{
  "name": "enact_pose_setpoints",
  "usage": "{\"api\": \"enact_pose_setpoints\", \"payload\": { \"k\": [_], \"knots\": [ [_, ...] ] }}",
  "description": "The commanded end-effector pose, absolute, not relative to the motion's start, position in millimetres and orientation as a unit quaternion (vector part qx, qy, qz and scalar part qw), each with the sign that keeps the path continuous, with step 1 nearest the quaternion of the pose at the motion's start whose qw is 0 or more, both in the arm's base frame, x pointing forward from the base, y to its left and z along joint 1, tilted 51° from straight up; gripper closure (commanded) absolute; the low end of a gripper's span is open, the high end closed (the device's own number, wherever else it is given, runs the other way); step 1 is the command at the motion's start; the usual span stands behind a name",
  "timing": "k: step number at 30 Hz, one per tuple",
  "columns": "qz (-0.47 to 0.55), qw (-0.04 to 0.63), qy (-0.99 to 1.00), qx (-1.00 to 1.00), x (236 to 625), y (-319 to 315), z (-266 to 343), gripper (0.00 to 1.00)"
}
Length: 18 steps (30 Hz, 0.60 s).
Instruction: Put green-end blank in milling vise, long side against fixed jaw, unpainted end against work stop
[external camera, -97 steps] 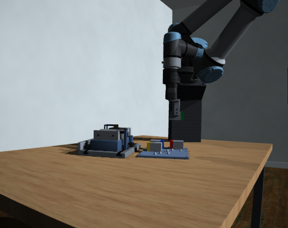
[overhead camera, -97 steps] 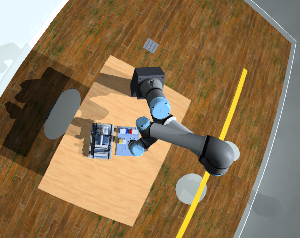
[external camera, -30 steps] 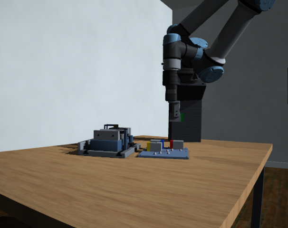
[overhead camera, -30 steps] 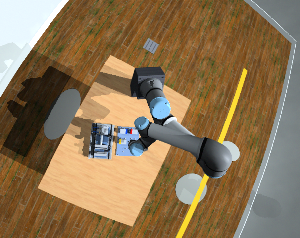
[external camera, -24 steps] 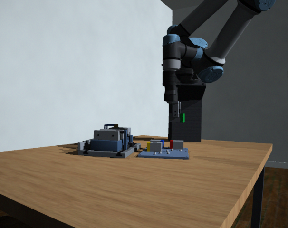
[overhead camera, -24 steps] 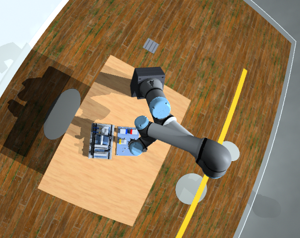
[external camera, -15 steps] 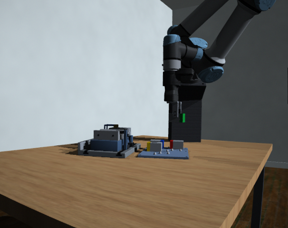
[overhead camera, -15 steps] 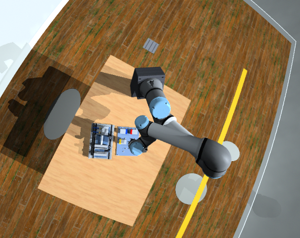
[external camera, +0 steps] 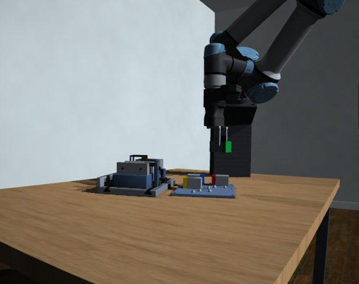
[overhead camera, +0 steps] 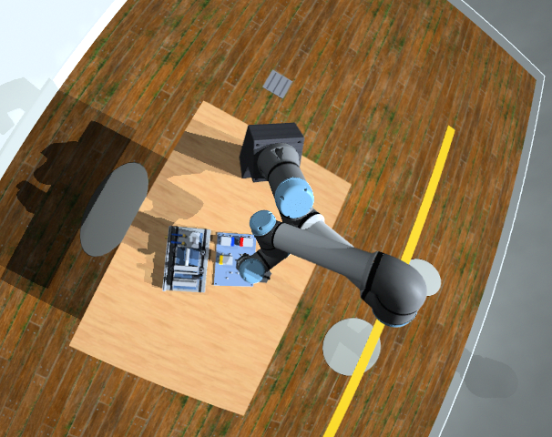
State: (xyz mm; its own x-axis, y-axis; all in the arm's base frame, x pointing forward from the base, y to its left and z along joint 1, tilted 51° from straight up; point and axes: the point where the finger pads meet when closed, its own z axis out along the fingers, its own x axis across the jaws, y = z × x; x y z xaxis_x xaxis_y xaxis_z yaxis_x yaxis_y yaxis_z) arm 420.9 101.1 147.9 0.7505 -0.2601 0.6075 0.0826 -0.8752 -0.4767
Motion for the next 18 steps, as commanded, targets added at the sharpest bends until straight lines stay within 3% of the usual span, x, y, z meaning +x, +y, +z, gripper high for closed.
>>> {"api": "enact_pose_setpoints", "payload": {
  "k": [1,8,18],
  "knots": [
    [-0.35,0.245,0.052,-0.903,421.0,101.0,148.1,1.0],
    [-0.319,0.283,0.154,-0.891,420.9,101.0,148.3,1.0],
    [-0.319,0.283,0.154,-0.891,420.9,101.0,148.3,1.0]
  ]
}}
